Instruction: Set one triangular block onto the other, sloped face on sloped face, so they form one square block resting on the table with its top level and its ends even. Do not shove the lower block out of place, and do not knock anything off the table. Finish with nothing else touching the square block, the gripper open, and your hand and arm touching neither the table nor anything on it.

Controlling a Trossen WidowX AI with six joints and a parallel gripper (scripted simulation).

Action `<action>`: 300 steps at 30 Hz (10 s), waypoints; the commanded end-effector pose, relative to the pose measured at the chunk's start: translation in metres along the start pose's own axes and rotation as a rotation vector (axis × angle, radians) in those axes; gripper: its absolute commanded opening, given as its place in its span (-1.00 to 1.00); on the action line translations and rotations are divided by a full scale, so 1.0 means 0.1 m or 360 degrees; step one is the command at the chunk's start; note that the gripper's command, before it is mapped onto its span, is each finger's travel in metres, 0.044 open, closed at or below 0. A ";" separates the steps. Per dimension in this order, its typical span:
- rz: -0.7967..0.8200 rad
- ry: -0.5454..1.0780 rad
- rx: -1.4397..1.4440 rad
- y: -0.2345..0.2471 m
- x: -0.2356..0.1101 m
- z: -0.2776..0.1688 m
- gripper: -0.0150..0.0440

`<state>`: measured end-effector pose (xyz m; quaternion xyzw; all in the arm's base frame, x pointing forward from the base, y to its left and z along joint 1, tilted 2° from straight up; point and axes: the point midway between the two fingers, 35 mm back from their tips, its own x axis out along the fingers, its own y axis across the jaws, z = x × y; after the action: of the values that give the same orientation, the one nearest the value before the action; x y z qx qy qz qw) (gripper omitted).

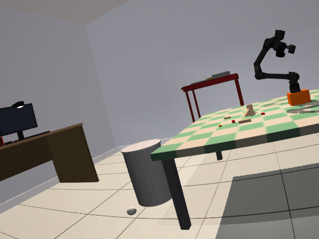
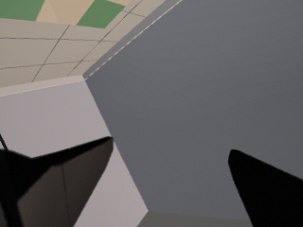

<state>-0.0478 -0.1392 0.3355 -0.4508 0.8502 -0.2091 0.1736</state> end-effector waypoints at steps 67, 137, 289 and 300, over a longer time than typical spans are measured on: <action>-0.2931 0.4667 0.2449 2.23 -3.50 0.85 1.00; -0.3193 -0.1430 -0.2053 -0.04 -2.39 3.87 1.00; -0.3205 -0.1431 -0.2055 -0.64 -2.93 3.94 -0.49; -0.3205 -0.1431 -0.2055 -0.64 -2.93 3.94 -0.49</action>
<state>0.3410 -0.0041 0.0594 -0.9236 -0.0550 0.3772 -0.0407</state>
